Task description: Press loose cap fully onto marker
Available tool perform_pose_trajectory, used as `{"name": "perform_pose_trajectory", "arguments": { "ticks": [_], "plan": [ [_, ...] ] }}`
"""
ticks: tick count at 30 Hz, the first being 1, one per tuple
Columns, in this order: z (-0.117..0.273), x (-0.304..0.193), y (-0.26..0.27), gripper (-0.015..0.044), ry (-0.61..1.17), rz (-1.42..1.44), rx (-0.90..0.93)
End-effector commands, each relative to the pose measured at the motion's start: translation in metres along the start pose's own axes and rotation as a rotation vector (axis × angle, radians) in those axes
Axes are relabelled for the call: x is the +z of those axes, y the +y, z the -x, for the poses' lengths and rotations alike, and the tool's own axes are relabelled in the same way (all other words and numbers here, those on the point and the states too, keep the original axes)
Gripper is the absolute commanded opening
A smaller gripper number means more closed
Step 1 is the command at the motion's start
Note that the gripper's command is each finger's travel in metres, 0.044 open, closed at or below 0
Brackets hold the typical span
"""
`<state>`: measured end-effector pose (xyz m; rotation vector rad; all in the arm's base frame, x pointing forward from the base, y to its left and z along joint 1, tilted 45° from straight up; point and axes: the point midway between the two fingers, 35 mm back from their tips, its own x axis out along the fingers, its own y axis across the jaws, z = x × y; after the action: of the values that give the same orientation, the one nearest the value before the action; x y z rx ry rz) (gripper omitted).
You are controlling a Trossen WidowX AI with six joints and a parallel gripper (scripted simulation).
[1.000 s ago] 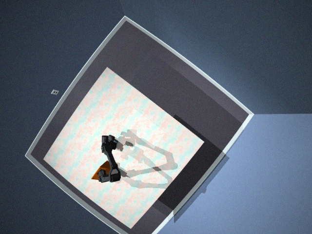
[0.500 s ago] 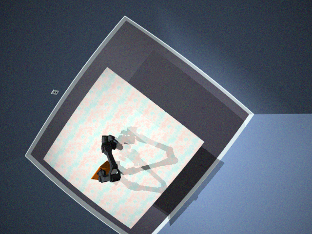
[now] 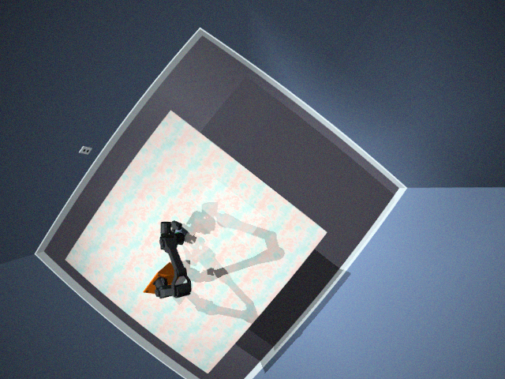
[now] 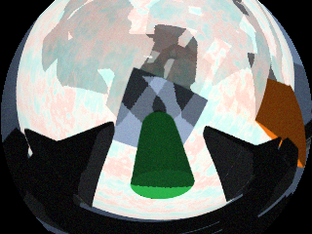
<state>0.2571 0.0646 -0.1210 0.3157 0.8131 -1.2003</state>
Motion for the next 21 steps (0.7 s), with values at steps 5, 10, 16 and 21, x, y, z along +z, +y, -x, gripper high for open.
{"name": "perform_pose_trajectory", "arguments": {
  "ticks": [5, 10, 16, 21],
  "plan": [
    [0.073, -0.001, 0.006, 0.044, 0.004, -0.012, 0.026],
    [0.075, 0.0, 0.006, 0.0361, 0.003, 0.131, 0.023],
    [0.084, 0.002, 0.006, 0.0204, 0.004, 0.725, 0.013],
    [0.092, 0.004, 0.006, 0.0072, 0.009, 1.2, 0.006]
  ]
}}
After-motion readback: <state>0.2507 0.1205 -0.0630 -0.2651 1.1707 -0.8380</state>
